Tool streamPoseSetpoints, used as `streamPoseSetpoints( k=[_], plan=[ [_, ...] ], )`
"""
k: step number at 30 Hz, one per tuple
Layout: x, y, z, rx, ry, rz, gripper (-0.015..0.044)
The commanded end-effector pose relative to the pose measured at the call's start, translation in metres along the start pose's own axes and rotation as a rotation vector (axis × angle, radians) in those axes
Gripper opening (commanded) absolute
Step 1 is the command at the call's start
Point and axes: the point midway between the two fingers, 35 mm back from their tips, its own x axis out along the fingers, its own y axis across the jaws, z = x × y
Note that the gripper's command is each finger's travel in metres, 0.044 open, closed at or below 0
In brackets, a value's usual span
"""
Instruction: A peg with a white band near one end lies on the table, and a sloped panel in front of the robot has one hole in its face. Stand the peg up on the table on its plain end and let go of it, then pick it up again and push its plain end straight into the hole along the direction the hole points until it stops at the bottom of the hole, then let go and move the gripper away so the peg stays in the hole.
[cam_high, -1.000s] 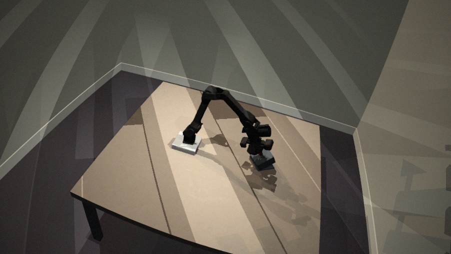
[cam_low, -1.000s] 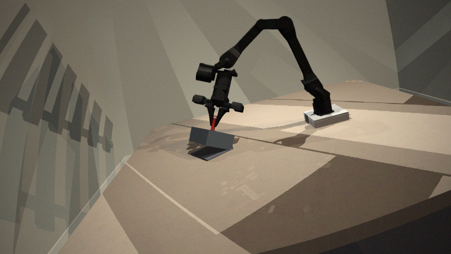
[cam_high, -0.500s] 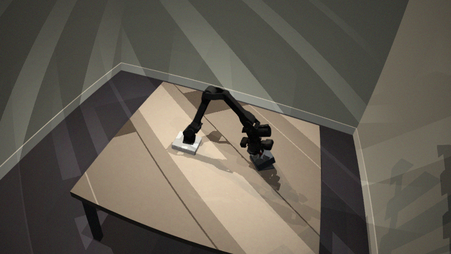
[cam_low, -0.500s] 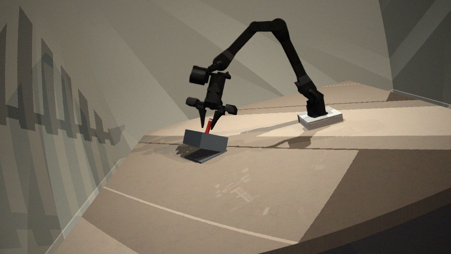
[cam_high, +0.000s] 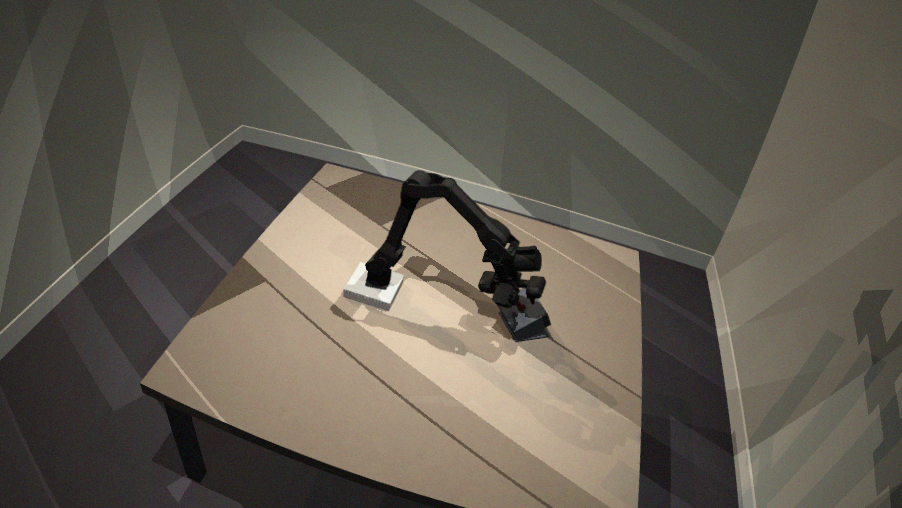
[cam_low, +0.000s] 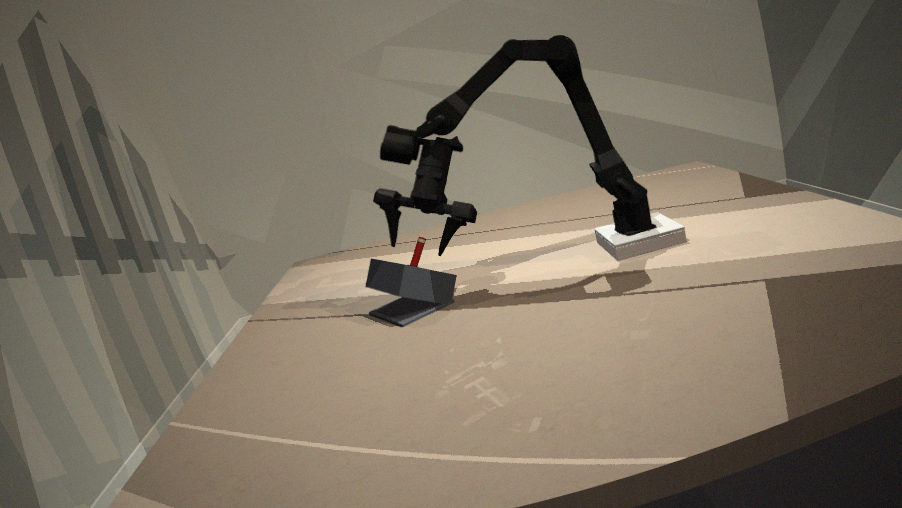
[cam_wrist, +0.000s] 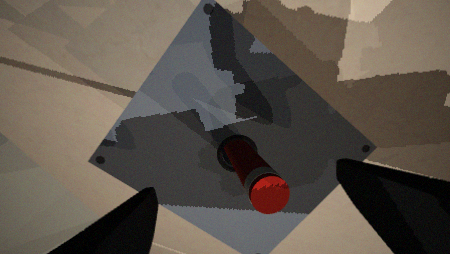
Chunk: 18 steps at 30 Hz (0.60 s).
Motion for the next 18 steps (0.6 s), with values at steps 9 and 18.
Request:
streamPoseSetpoints(
  k=[9,18],
  plan=[
    [-0.033,0.004,0.0,0.0,-0.001,0.002,0.044],
    [-0.056,0.004,0.0,0.003,-0.004,-0.002,0.044]
  ],
)
